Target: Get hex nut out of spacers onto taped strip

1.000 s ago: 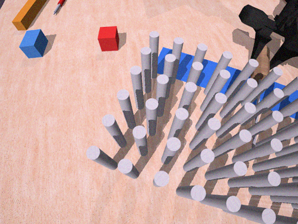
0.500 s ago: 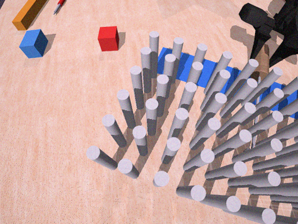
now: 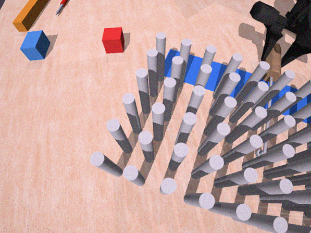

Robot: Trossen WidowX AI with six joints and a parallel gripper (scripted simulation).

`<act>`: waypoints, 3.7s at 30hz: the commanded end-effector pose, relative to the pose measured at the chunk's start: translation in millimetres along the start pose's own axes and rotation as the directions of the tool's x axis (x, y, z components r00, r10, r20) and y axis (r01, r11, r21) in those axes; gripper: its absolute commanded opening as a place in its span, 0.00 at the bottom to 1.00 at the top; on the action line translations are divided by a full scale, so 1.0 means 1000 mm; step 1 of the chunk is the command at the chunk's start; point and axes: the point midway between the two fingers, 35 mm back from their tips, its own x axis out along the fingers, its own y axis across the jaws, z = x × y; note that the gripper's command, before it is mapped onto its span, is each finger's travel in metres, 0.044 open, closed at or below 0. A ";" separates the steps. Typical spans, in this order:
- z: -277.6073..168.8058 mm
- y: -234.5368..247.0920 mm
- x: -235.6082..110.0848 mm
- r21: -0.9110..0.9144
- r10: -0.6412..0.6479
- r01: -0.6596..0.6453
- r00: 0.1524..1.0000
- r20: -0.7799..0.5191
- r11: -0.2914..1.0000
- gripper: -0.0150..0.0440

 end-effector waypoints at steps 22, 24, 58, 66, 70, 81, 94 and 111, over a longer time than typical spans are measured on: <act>-0.016 0.001 -0.007 0.002 0.004 -0.004 1.000 0.000 1.000 0.25; -0.018 0.001 -0.007 0.002 0.004 -0.004 1.000 0.000 1.000 0.25; -0.041 0.001 -0.015 0.003 0.004 -0.004 1.000 -0.002 1.000 0.25; -0.046 0.001 -0.017 0.003 0.004 -0.004 1.000 -0.003 1.000 0.25; -0.049 0.001 -0.018 0.003 0.004 -0.004 1.000 -0.003 1.000 0.25; -0.057 0.001 -0.021 0.004 0.004 -0.004 1.000 -0.004 1.000 0.25; -0.066 0.001 -0.024 0.004 0.004 -0.004 1.000 -0.004 1.000 0.25; -0.078 0.001 -0.028 0.004 0.004 -0.004 1.000 -0.005 1.000 0.25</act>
